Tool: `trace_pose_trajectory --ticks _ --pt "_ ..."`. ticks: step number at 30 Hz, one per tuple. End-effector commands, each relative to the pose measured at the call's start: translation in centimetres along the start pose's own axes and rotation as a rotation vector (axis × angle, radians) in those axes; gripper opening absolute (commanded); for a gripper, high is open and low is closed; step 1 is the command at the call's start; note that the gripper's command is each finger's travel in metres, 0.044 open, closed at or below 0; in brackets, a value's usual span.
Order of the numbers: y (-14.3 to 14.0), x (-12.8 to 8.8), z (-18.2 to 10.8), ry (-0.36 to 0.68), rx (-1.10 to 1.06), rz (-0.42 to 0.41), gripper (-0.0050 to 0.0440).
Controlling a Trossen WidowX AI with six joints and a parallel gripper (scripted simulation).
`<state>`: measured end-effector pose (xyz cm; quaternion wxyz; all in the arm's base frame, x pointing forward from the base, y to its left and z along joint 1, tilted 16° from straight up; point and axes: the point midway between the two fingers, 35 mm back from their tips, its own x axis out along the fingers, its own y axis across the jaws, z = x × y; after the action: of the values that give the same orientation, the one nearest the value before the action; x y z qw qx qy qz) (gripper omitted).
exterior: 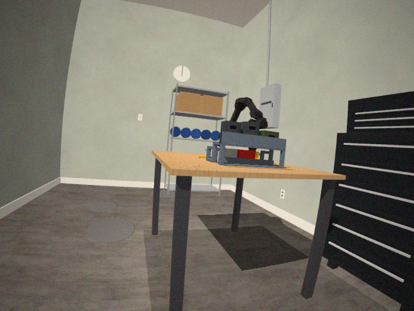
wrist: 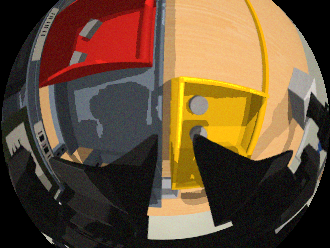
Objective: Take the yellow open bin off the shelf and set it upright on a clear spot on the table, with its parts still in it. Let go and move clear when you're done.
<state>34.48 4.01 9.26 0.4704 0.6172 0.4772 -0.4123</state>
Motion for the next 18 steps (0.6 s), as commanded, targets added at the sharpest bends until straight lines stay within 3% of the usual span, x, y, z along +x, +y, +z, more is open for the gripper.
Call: trace_pose_trajectory --ticks 1,7,12,18 --pt "0.4 -0.8 -0.2 0.004 -0.005 0.027 0.015" --pt "0.4 -0.8 -0.2 0.004 -0.005 0.027 0.015" --pt "0.3 -6.3 -0.2 0.002 -0.001 0.023 0.015" --pt "0.3 -6.3 -0.2 0.002 -0.001 0.023 0.015"
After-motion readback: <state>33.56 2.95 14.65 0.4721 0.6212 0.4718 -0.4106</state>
